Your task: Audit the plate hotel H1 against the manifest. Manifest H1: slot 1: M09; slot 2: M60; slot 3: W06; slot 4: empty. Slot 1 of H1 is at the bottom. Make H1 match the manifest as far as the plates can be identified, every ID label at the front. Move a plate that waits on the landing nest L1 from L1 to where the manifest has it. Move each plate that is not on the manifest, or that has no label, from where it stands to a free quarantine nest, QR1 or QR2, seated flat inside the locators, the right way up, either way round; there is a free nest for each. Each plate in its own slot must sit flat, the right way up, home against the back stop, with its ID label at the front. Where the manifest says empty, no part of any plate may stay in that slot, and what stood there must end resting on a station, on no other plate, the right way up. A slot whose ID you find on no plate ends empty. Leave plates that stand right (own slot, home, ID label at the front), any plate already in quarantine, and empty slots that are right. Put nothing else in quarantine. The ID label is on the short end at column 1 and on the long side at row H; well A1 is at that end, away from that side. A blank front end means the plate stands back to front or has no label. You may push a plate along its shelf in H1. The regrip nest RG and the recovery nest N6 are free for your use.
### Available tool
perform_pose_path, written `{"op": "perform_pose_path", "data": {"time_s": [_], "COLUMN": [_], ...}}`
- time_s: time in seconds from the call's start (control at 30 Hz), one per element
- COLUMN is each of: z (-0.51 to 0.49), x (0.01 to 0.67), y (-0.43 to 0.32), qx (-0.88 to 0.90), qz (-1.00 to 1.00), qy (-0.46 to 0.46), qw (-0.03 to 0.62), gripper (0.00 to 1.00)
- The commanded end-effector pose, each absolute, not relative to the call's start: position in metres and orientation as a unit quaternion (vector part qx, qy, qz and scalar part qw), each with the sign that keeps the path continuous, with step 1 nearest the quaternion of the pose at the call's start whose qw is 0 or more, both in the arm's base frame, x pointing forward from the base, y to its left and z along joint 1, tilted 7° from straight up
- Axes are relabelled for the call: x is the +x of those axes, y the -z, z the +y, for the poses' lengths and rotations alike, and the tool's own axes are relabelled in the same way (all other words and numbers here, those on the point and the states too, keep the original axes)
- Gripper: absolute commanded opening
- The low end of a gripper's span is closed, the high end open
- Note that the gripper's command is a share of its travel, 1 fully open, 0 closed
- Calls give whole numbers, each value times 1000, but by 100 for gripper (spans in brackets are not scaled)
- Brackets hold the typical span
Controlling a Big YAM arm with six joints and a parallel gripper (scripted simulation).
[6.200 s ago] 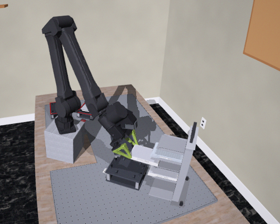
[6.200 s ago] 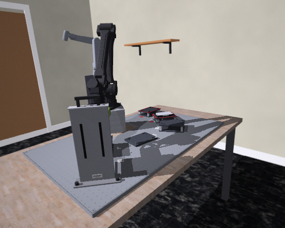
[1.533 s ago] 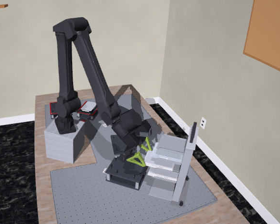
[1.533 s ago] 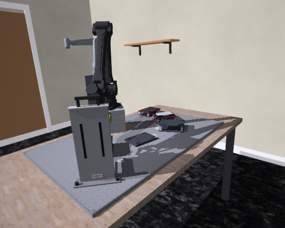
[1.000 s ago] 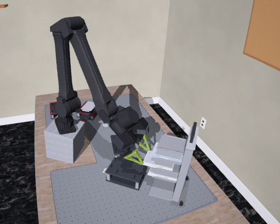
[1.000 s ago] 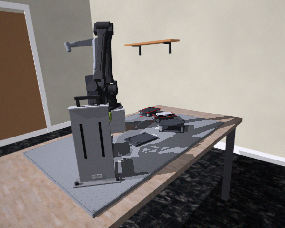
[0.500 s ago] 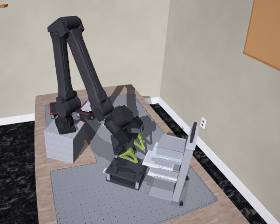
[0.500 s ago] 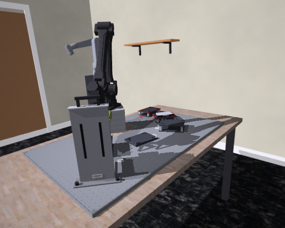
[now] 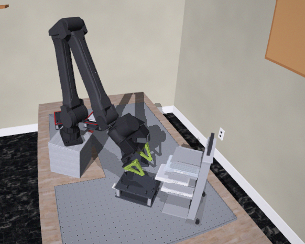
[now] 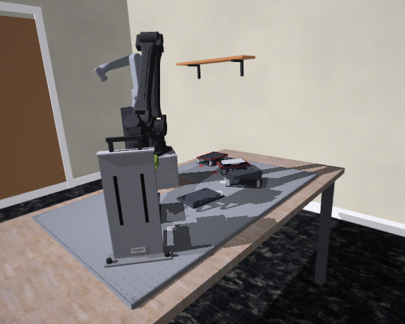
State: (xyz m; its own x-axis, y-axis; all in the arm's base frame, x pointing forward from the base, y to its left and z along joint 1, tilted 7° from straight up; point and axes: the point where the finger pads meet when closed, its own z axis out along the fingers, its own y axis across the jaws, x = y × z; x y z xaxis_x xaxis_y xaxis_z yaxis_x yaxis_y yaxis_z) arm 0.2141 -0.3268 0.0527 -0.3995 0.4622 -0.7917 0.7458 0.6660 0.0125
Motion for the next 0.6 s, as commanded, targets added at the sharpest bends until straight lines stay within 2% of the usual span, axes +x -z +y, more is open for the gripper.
{"op": "perform_pose_path", "data": {"time_s": [0.0, 0.57], "z": [-326, -308], "x": [209, 192], "y": [-54, -53], "qx": [369, 369], "qz": [819, 818], "qy": [176, 178], "qw": [403, 404], "gripper": [100, 100]}}
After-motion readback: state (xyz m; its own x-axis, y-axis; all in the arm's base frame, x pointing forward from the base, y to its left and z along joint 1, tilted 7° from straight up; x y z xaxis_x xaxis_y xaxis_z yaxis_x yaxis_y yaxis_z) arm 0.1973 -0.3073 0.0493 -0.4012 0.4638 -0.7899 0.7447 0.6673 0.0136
